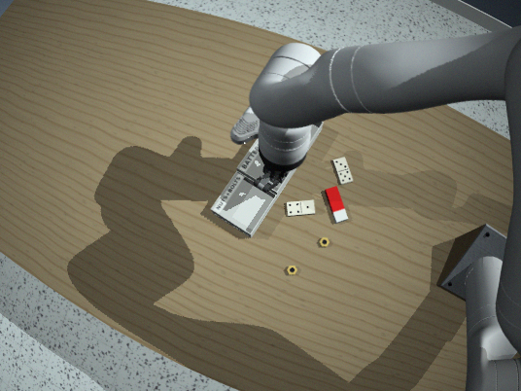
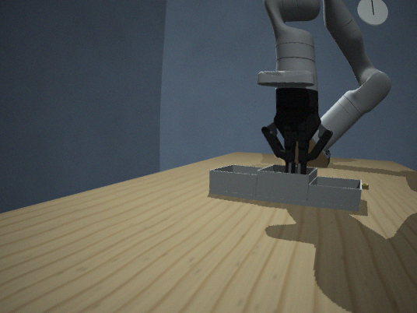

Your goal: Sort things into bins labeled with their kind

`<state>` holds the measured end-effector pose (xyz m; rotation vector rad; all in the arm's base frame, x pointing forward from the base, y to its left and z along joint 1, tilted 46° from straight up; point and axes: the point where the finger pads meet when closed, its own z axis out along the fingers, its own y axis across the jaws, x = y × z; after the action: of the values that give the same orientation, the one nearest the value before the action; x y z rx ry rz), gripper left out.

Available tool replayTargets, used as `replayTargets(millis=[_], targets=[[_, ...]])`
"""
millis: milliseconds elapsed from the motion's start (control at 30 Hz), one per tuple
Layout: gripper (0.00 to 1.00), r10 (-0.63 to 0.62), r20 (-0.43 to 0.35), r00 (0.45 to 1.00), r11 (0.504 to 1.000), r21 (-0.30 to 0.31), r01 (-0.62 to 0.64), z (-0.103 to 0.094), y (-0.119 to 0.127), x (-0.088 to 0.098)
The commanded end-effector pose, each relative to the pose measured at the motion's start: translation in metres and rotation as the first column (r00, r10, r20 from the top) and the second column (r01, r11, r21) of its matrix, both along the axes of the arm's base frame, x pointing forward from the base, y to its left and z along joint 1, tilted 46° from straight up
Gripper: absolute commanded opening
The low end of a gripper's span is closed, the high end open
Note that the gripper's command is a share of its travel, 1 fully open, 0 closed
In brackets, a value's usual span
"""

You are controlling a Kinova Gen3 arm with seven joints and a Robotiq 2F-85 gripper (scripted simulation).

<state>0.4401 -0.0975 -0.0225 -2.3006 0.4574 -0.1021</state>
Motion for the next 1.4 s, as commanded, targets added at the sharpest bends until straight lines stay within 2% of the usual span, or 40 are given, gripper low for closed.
replayTargets(millis=[0, 600, 1367], targets=[[0.09, -0.001, 0.001, 1.0, 1.0, -0.001, 0.001, 0.0, -0.001, 0.0], [0.09, -0.001, 0.001, 1.0, 1.0, -0.001, 0.001, 0.0, -0.001, 0.0], [0.09, -0.001, 0.001, 1.0, 1.0, -0.001, 0.001, 0.02, -0.02, -0.006]])
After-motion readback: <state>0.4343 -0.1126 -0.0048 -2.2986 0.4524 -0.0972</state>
